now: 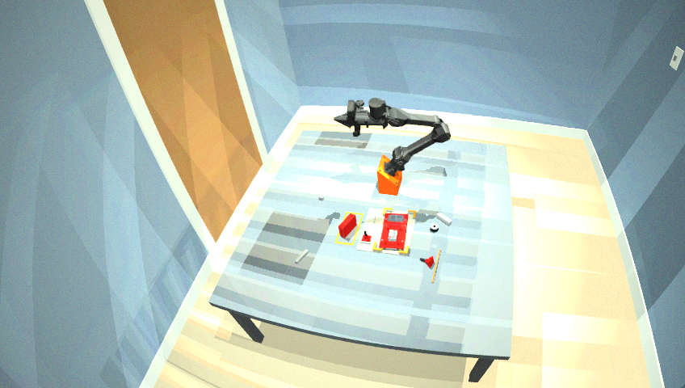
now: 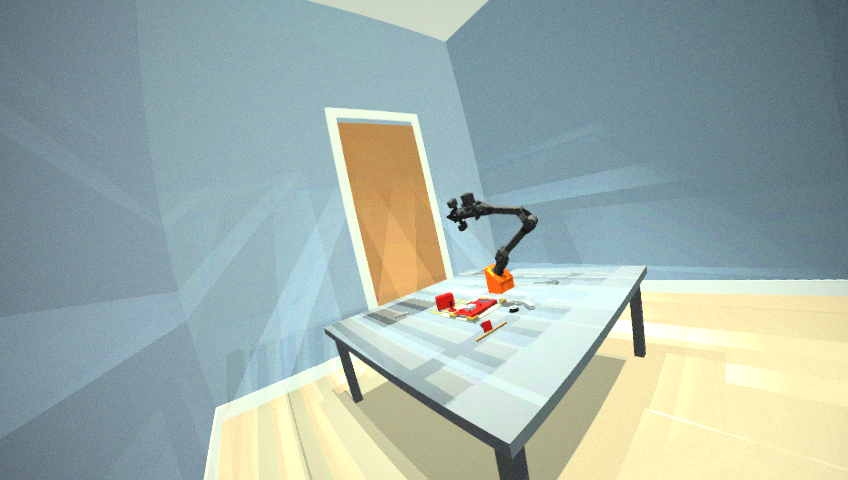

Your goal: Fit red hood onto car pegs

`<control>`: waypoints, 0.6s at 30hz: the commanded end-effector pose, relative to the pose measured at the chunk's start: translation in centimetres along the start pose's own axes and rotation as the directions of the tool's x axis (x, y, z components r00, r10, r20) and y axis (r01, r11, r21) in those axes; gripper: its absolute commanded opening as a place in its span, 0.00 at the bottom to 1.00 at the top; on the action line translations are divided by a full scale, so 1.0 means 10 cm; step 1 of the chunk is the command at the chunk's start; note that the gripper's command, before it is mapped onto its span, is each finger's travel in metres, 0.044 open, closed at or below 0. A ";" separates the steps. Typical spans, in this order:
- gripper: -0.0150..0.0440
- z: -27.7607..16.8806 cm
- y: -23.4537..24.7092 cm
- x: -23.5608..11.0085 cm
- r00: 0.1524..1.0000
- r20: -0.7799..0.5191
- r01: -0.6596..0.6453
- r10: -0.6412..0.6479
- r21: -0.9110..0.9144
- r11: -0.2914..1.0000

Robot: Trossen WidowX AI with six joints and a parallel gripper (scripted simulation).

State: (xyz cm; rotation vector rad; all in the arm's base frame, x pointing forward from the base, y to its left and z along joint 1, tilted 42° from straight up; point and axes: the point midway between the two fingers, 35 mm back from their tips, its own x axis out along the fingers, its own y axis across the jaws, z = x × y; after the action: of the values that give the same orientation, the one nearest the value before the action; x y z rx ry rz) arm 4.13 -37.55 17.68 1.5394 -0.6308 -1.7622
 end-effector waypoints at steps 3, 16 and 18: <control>0.25 -0.50 -0.17 0.17 0.979 -0.155 0.141 -0.129 0.066 0.988; 0.25 -1.64 -0.81 0.28 0.772 -0.417 0.582 -0.479 0.160 0.798; 0.25 -1.80 -0.92 0.26 0.723 -0.440 0.648 -0.532 0.166 0.743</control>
State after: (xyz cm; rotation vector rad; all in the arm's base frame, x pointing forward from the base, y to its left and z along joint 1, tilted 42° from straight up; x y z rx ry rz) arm 18.15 -33.50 7.26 2.3403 -0.2827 -1.7522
